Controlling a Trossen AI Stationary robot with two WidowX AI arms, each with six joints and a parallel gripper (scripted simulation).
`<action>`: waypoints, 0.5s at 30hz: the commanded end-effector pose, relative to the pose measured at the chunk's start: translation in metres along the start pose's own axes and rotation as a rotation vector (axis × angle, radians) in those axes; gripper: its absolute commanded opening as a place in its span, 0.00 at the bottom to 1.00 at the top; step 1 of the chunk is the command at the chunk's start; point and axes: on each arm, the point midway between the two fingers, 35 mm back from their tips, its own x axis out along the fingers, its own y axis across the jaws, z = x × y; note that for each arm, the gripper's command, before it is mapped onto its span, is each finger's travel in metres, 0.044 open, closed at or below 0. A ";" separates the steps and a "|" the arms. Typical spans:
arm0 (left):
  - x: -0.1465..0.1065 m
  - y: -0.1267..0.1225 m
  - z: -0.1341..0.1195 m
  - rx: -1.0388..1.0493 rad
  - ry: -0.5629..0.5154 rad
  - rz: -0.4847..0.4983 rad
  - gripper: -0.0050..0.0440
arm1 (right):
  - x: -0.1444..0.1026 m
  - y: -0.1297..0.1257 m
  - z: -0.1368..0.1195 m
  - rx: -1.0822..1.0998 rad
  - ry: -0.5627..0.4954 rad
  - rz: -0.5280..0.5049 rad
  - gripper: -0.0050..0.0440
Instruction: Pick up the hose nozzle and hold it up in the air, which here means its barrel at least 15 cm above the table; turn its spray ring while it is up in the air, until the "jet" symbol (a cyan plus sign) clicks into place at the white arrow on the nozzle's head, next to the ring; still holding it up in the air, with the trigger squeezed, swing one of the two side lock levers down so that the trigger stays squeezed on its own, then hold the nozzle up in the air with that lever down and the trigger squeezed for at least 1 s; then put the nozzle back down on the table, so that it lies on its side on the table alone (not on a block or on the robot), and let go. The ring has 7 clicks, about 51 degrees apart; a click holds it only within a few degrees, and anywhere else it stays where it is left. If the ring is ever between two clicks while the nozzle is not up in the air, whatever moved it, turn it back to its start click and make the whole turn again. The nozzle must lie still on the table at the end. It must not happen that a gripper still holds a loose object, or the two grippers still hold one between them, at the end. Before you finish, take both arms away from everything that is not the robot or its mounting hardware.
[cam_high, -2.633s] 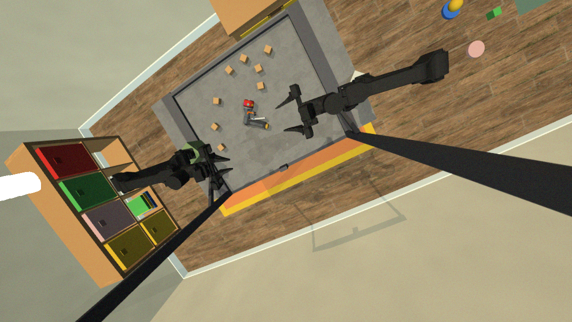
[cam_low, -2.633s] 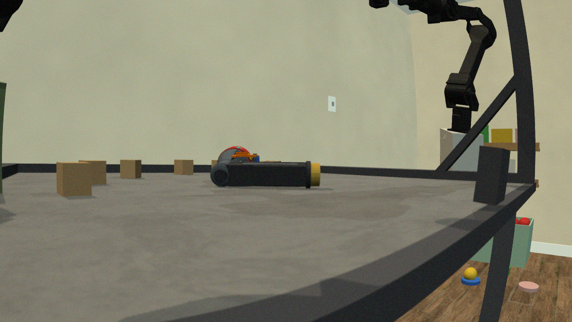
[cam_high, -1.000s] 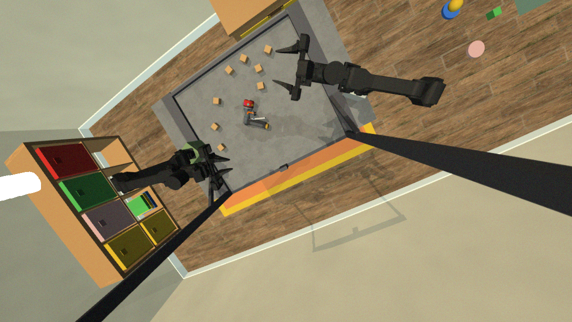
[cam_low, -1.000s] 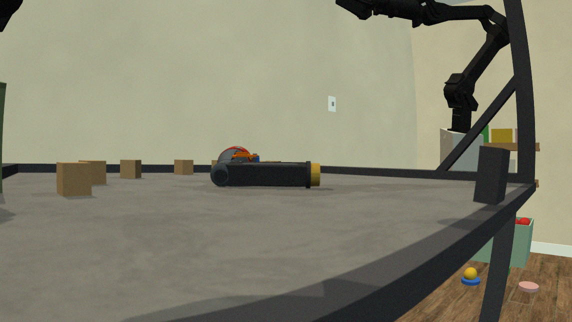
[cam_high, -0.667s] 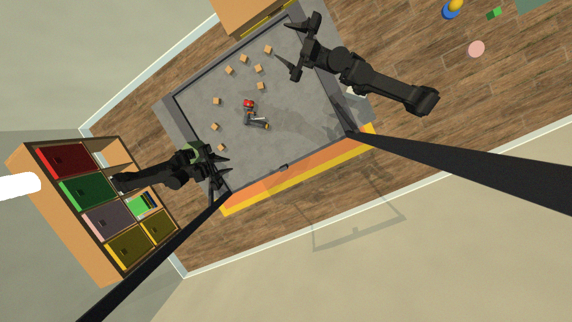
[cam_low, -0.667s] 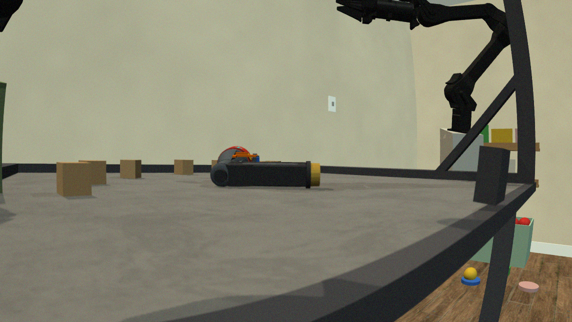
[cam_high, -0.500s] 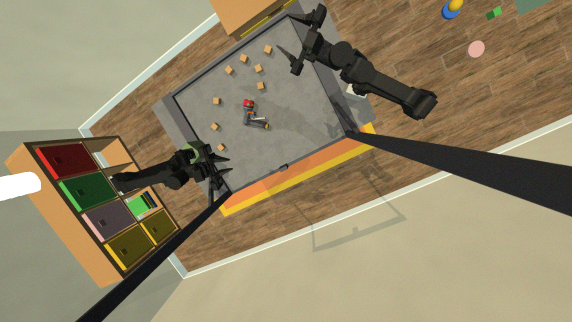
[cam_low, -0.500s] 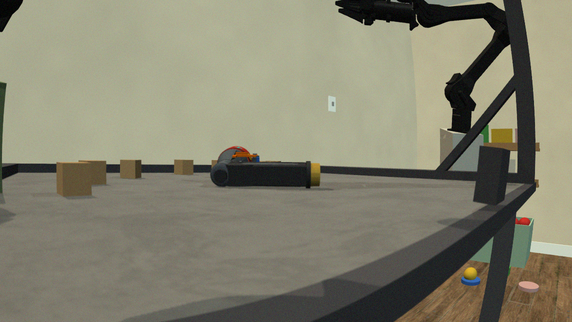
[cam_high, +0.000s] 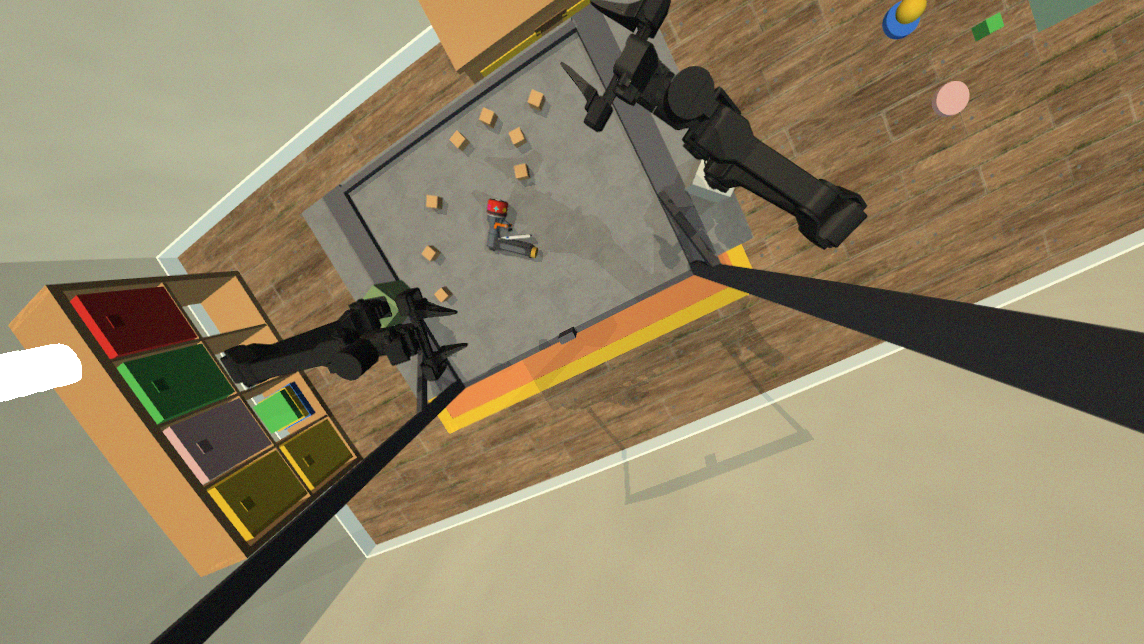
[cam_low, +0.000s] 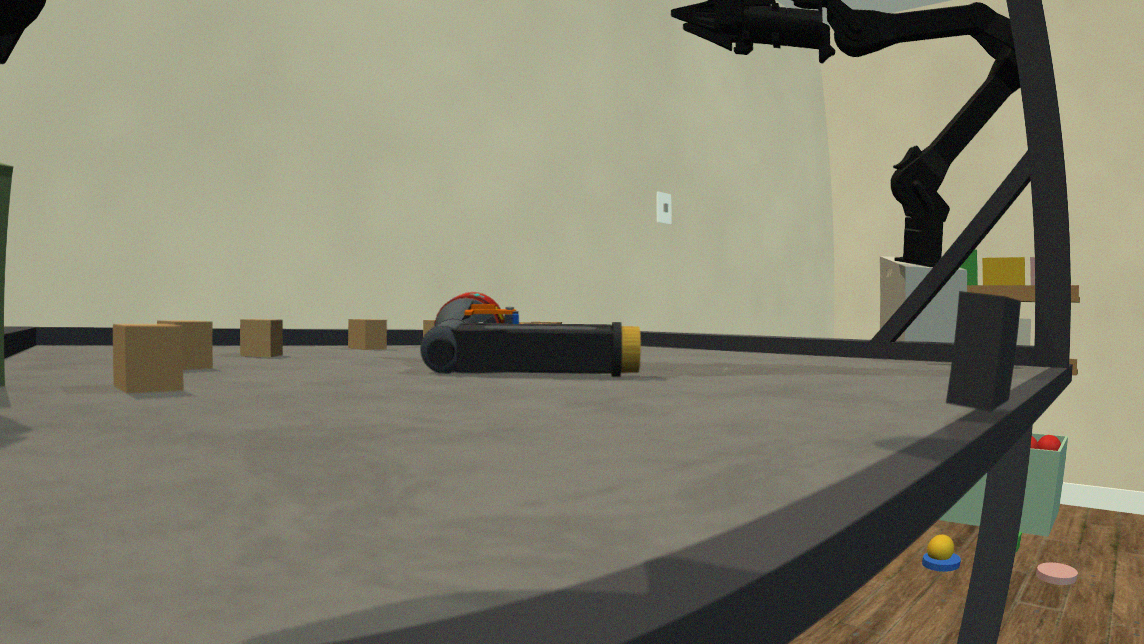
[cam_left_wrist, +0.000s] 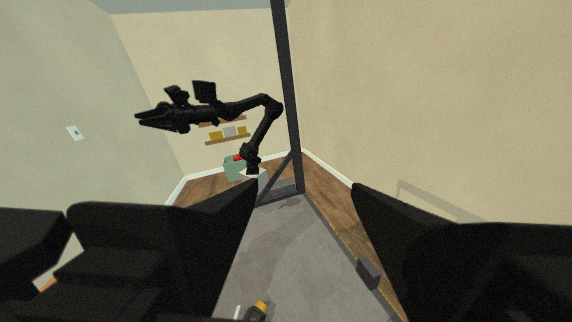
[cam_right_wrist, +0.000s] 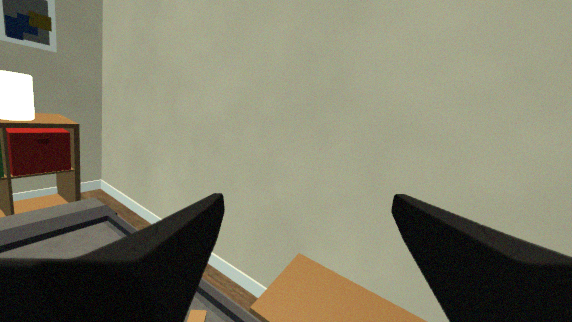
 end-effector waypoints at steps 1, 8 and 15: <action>-0.002 0.000 0.010 -0.002 -0.023 -0.004 0.84 | 0.000 0.000 0.007 0.000 -0.017 0.000 0.93; -0.002 0.000 0.010 -0.002 -0.023 -0.004 0.84 | 0.000 0.000 0.007 0.000 -0.017 0.000 0.93; 0.017 0.005 -0.001 0.041 0.064 0.007 0.84 | 0.000 0.000 0.007 0.000 -0.017 0.000 0.93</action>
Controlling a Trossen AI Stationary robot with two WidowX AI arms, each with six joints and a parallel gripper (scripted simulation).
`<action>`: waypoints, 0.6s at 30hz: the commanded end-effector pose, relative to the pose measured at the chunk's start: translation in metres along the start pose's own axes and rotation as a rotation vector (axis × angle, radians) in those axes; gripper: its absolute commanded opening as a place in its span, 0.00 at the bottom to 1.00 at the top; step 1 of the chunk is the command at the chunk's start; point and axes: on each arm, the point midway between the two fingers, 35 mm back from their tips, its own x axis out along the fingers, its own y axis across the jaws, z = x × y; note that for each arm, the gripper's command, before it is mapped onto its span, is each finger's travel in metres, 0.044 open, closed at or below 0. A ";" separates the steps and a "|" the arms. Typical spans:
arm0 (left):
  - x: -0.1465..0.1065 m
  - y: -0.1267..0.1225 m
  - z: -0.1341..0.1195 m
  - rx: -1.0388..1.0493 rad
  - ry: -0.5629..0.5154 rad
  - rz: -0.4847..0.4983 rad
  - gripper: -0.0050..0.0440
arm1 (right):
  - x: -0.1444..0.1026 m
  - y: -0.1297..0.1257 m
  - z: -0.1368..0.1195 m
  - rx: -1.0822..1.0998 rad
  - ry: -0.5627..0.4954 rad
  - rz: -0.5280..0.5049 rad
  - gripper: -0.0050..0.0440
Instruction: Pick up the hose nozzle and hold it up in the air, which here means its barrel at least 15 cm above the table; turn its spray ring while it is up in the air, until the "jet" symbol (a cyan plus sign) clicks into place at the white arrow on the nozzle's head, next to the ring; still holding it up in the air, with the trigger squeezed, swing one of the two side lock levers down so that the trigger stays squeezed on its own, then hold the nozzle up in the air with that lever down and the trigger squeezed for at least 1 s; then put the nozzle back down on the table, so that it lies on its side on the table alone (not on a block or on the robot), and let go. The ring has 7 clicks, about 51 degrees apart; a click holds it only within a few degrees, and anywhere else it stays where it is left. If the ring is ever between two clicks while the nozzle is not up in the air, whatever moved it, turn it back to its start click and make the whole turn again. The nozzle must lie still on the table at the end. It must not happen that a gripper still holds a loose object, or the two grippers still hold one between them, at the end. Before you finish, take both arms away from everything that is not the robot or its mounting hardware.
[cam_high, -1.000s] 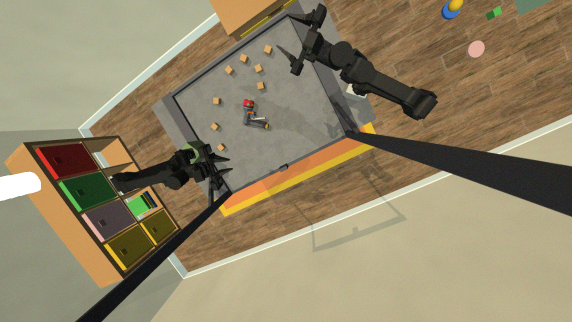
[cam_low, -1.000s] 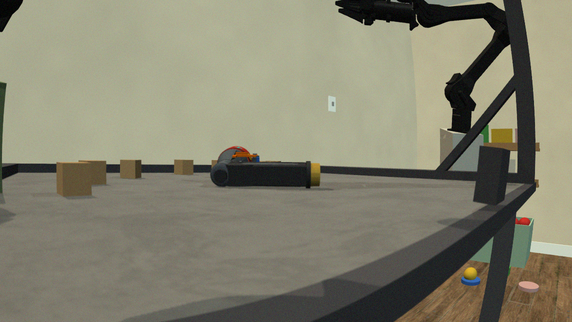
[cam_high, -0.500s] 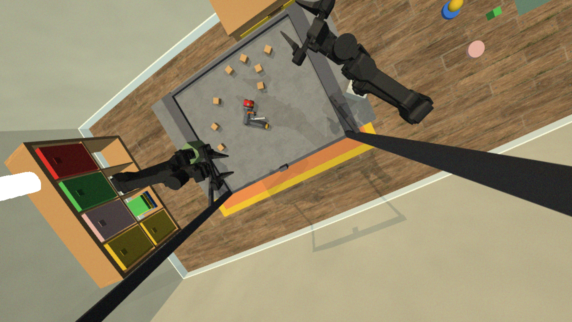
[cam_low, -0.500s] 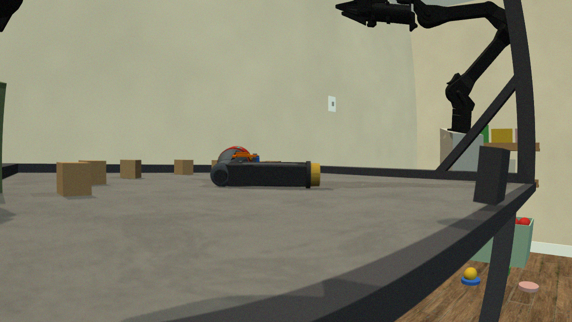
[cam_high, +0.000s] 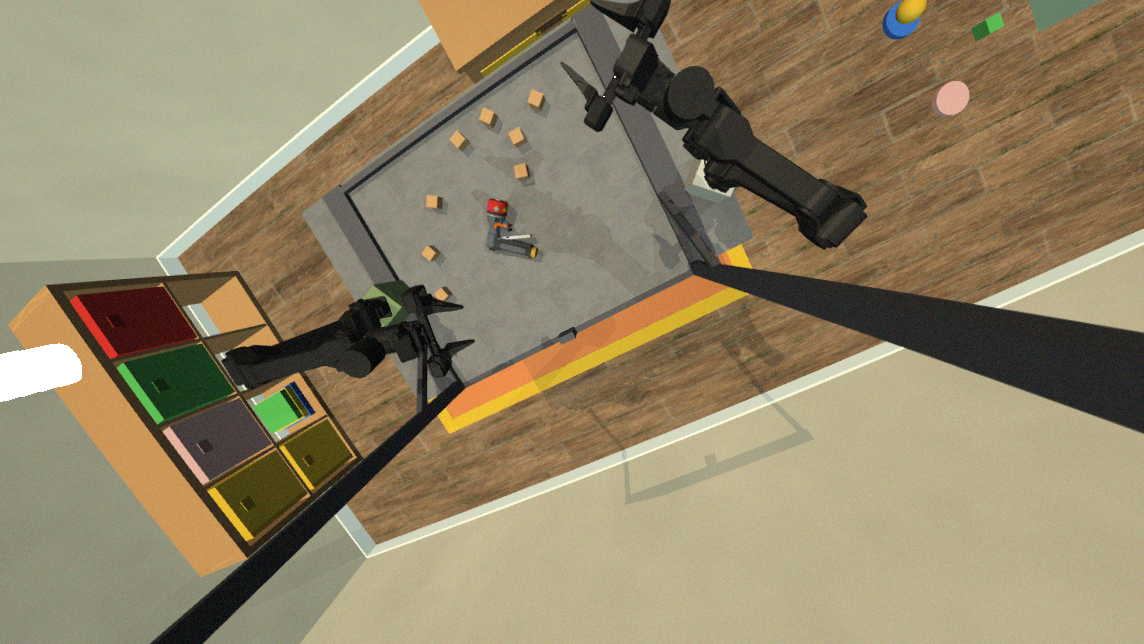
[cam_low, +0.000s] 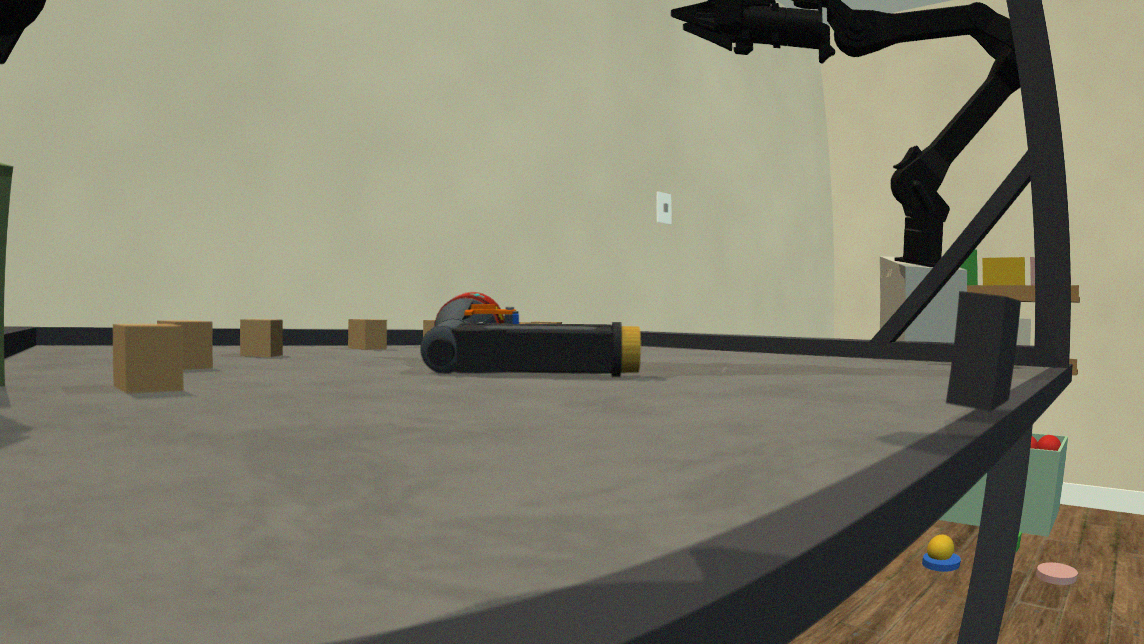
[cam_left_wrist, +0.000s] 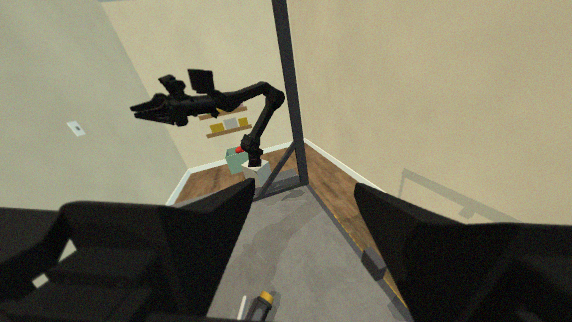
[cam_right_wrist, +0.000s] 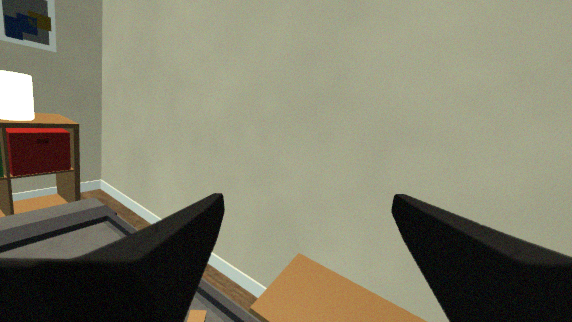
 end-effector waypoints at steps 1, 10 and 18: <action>0.011 0.003 0.004 0.032 0.033 0.004 0.84 | -0.001 0.000 0.007 0.000 -0.018 0.001 0.93; 0.056 0.018 -0.041 0.136 0.296 0.004 0.84 | -0.001 0.000 0.007 0.000 -0.018 0.001 0.93; 0.080 0.029 -0.074 0.189 0.460 -0.011 0.84 | -0.001 0.000 0.007 0.000 -0.018 0.001 0.93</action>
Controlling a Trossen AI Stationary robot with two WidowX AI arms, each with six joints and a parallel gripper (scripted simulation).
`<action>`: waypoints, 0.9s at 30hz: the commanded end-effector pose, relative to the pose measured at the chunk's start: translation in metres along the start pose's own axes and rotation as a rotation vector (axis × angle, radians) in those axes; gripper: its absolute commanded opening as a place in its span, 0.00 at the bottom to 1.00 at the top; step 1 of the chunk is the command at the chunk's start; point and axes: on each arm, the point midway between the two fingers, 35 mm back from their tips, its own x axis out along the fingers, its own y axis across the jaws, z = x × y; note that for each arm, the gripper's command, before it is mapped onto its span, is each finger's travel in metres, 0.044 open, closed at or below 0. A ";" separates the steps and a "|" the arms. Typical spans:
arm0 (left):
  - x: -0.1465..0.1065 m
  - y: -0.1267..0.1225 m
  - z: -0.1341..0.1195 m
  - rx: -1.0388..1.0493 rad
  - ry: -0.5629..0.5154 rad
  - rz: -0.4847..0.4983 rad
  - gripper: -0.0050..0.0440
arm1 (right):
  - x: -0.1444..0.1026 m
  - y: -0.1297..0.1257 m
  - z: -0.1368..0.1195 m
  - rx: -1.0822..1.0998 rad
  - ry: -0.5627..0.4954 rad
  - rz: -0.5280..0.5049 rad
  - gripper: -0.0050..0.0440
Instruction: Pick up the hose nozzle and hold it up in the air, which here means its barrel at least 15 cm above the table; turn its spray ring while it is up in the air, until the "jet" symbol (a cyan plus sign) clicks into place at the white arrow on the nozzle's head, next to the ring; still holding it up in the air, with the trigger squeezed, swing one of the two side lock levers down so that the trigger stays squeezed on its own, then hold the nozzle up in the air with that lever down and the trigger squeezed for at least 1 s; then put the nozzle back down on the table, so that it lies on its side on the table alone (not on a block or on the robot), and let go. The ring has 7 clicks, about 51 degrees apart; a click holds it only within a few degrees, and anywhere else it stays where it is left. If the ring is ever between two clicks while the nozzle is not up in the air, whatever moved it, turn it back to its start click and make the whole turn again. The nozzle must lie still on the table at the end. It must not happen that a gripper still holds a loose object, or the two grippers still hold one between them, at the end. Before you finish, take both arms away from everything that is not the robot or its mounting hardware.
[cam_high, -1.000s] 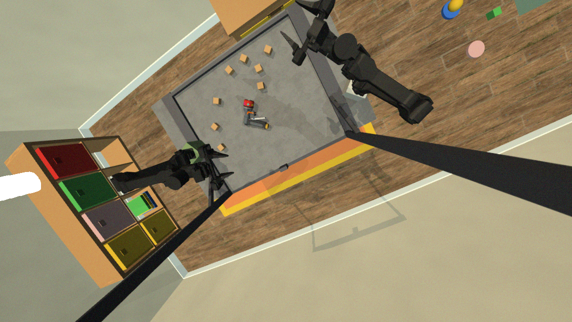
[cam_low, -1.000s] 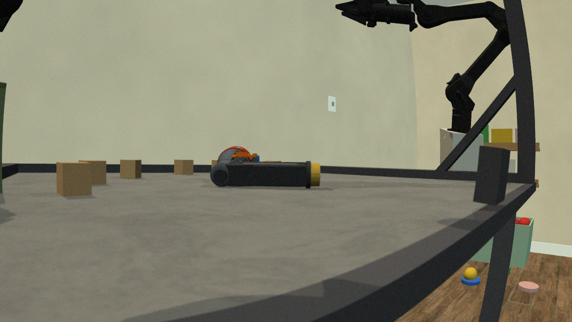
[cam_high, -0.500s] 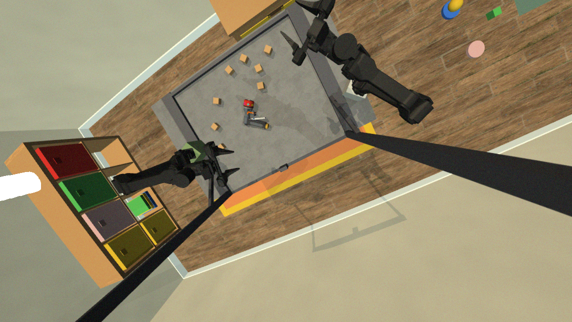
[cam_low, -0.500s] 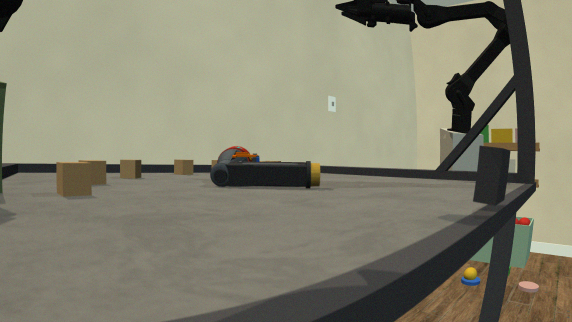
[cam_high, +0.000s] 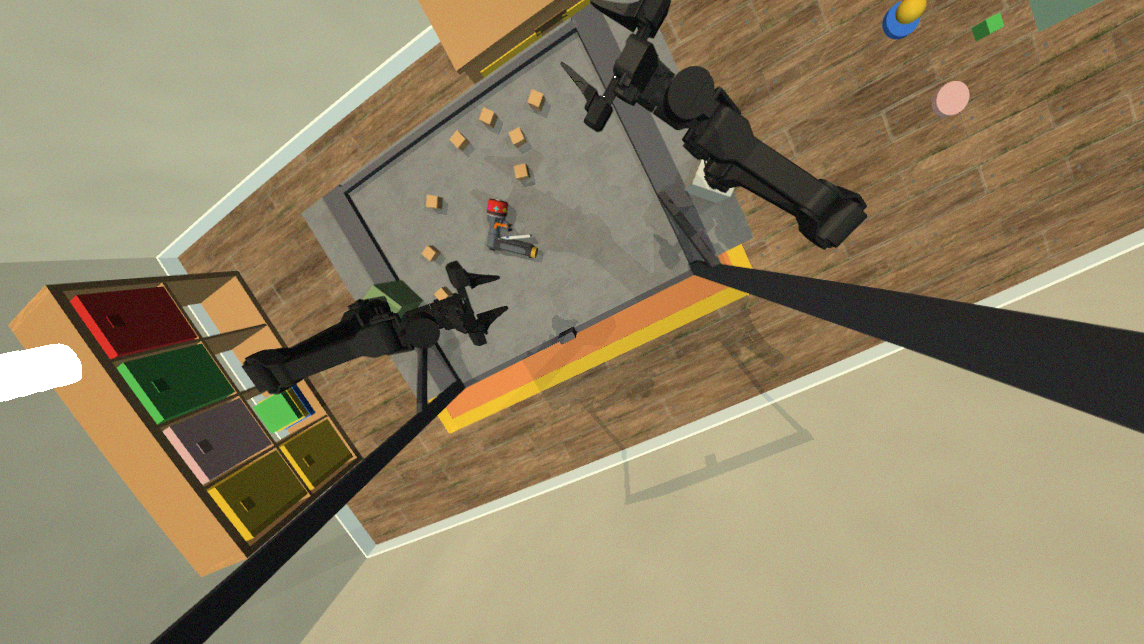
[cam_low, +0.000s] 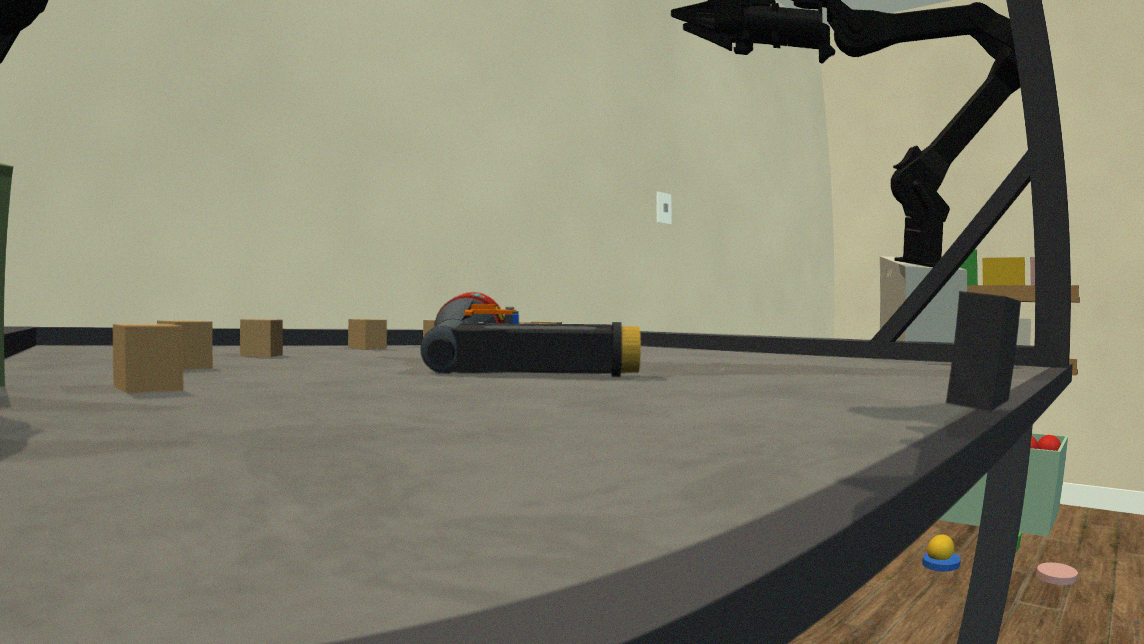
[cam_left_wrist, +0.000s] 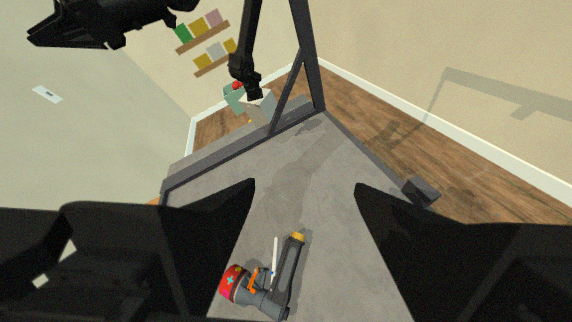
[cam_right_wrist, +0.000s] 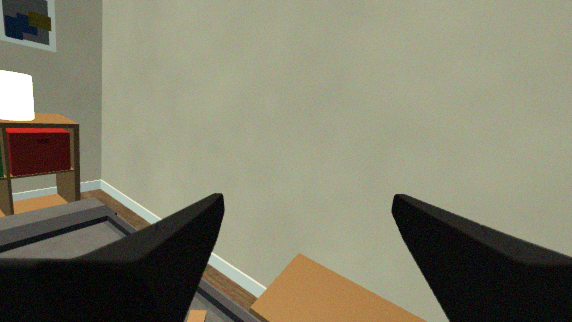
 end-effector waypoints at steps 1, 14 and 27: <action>0.013 0.006 0.006 0.035 0.048 -0.006 0.84 | -0.001 0.000 0.007 0.000 -0.018 0.001 0.93; 0.078 0.021 -0.058 0.128 0.385 -0.093 0.84 | -0.001 0.000 0.007 0.000 -0.018 0.001 0.93; 0.118 0.030 -0.125 0.177 0.653 -0.214 0.84 | -0.001 0.000 0.007 0.000 -0.018 0.001 0.93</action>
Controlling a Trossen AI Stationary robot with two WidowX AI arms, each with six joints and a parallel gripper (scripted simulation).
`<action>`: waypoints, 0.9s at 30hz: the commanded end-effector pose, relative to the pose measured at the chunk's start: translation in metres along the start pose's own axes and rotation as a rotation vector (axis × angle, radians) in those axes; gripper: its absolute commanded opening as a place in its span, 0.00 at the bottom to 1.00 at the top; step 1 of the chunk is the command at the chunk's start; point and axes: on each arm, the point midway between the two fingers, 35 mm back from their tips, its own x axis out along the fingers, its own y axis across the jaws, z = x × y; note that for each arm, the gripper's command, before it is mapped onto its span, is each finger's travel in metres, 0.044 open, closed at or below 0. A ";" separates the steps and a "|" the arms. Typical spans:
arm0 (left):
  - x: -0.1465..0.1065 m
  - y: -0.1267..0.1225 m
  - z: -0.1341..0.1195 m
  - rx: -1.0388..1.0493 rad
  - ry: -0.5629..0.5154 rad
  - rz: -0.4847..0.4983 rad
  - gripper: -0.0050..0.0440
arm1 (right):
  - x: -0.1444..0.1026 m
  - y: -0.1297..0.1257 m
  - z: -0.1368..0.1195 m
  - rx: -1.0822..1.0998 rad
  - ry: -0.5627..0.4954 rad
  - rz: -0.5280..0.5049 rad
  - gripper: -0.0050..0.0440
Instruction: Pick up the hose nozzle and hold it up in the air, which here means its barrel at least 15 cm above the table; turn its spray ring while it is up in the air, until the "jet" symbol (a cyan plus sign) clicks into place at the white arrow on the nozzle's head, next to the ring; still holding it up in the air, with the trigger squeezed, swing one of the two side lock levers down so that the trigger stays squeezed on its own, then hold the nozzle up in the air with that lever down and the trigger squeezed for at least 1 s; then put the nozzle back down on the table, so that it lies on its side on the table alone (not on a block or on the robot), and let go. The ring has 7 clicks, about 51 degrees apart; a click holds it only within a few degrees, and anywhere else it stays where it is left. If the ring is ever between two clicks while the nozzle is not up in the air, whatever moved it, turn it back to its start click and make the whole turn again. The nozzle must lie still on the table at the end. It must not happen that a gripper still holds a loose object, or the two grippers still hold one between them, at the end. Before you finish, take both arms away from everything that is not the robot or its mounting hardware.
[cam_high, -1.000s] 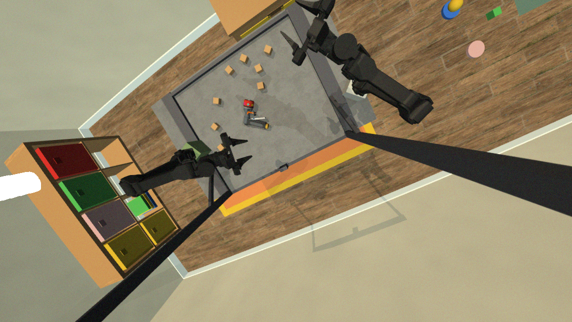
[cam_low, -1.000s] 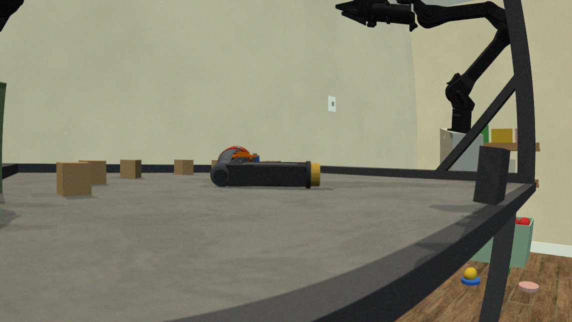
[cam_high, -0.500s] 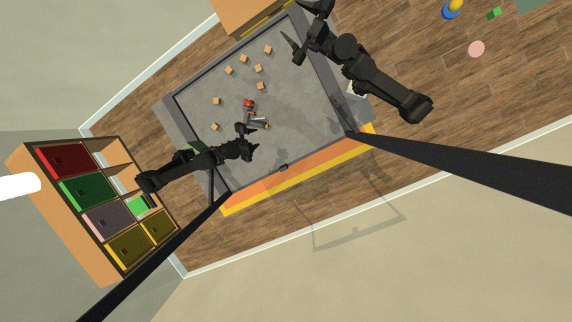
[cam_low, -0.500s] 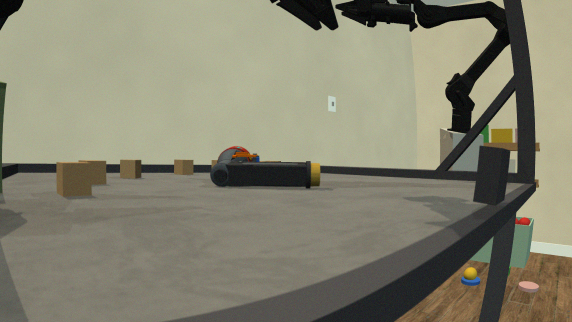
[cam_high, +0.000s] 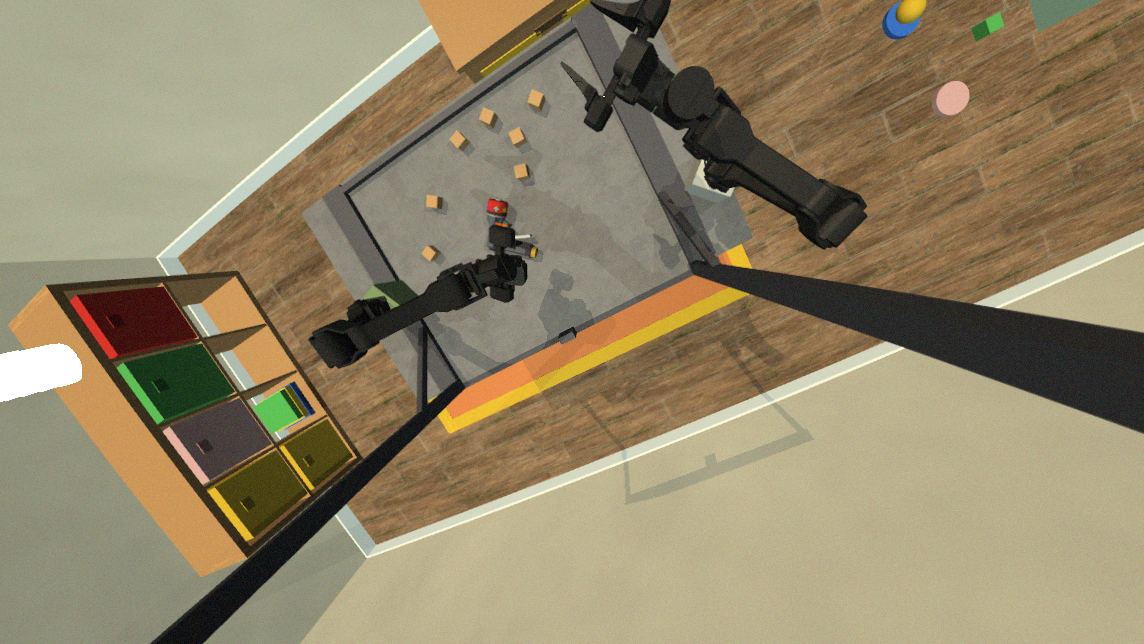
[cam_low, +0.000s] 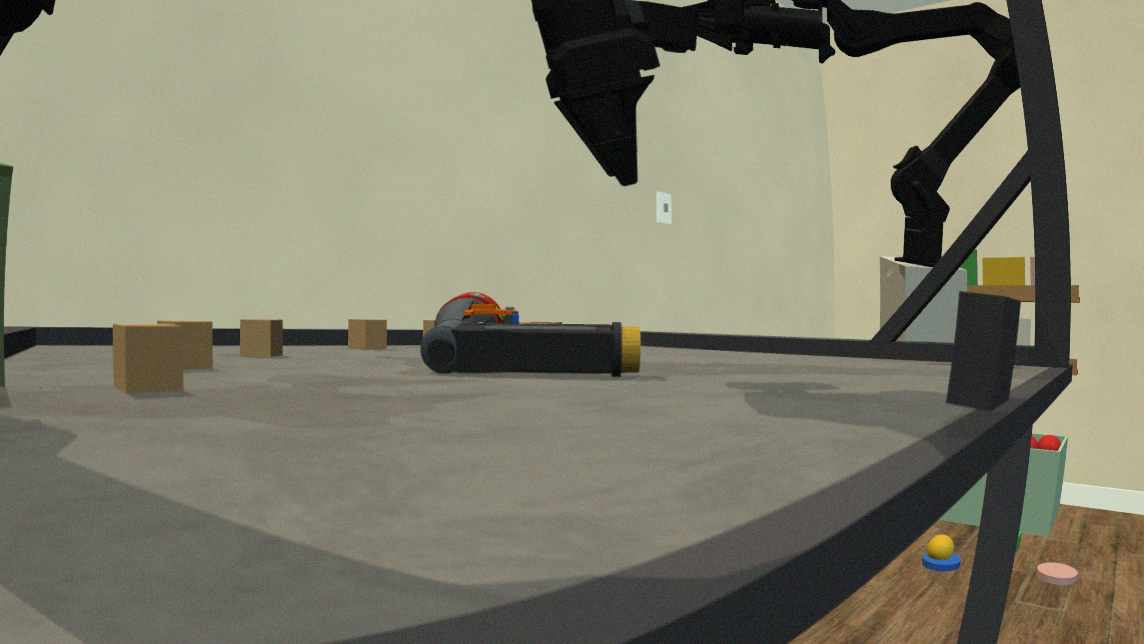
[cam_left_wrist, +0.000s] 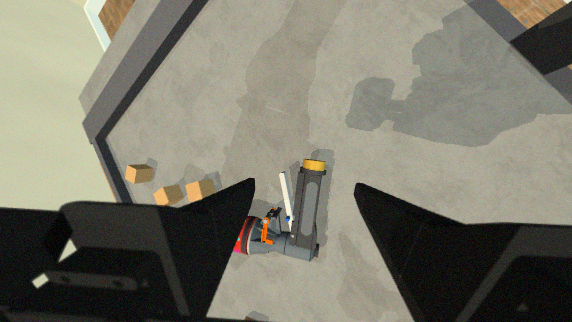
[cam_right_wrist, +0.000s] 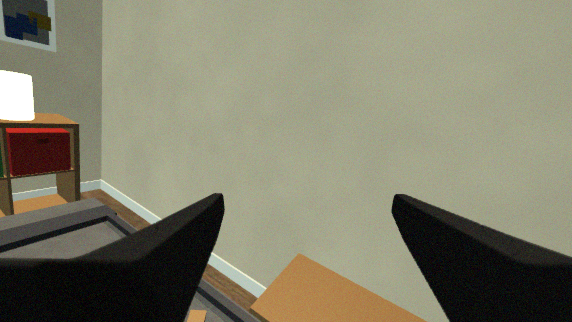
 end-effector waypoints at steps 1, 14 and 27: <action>0.018 0.009 -0.005 0.028 0.072 -0.041 0.84 | -0.001 0.000 0.007 0.000 -0.018 0.001 0.93; 0.063 0.009 -0.042 0.065 0.252 -0.171 0.84 | -0.001 0.000 0.007 0.000 -0.018 0.001 0.93; 0.065 0.010 -0.039 0.064 0.232 -0.158 0.84 | -0.001 0.000 0.007 0.000 -0.018 0.001 0.93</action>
